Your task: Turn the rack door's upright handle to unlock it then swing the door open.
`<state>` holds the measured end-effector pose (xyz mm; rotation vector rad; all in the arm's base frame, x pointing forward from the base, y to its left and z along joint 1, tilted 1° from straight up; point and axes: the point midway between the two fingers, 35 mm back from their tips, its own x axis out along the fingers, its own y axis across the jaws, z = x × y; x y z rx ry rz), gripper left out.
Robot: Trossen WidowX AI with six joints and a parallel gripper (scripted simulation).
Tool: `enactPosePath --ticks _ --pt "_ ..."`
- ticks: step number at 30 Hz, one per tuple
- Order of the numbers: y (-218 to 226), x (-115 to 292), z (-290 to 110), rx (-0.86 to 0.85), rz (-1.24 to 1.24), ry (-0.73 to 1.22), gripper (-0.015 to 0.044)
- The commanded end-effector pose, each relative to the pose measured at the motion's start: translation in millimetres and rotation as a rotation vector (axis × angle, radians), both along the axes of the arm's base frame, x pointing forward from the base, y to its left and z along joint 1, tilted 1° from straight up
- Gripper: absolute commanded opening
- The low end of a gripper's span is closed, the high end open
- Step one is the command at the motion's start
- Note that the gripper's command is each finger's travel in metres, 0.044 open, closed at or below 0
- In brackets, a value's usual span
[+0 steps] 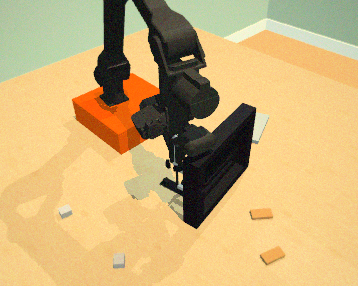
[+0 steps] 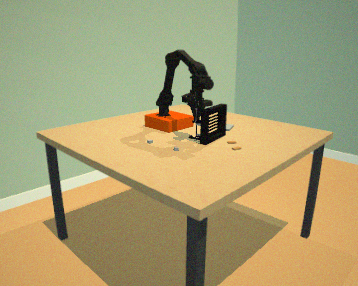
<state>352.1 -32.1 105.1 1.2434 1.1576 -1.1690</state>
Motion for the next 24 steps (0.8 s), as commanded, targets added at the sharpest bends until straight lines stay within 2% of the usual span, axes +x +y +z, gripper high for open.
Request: enactPosePath --ticks 1,3,6,24 --pt "1.4 0.0 -2.1 0.009 -0.008 0.005 0.0257" --pt "1.4 0.0 -2.1 0.009 -0.008 0.005 0.0292" --pt "1.6 0.1 -2.1 0.005 0.066 0.005 0.0292" --pt "1.7 0.1 -2.1 -0.050 0.957 0.002 0.0292"
